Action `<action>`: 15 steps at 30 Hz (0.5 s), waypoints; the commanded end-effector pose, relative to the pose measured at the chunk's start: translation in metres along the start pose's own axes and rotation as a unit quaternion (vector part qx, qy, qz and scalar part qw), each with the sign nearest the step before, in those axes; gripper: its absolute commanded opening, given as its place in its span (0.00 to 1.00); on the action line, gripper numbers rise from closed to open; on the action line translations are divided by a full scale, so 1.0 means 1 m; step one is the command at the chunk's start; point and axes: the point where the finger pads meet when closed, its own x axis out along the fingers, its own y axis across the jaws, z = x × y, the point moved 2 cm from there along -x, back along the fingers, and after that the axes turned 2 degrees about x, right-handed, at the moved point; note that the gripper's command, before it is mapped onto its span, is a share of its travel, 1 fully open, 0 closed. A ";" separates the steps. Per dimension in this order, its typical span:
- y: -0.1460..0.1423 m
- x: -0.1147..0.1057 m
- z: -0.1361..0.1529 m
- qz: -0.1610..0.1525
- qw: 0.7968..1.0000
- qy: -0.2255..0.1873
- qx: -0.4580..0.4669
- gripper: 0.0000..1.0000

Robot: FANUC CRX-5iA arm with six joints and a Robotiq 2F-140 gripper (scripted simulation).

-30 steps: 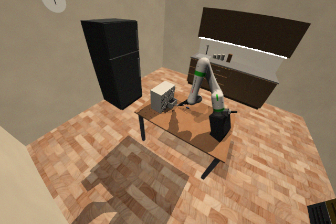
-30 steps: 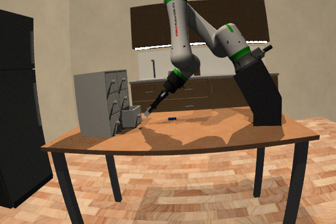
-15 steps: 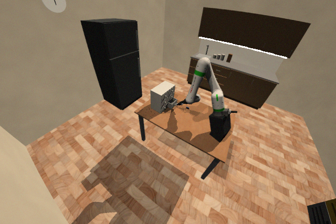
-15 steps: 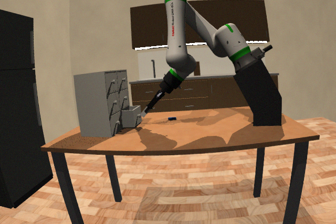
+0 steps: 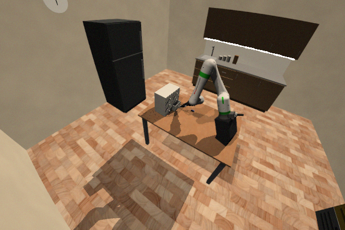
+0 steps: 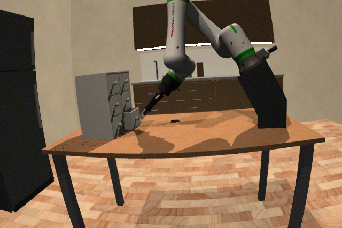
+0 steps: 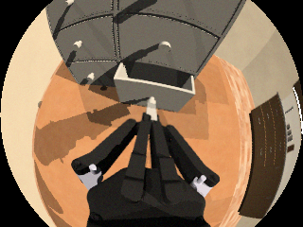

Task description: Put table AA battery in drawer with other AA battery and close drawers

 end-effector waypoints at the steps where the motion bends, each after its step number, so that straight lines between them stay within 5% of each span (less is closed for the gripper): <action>1: 0.000 0.004 -0.004 0.000 1.000 0.000 0.000 0.00; 15: -0.001 0.017 -0.018 0.000 1.000 0.000 0.000 0.00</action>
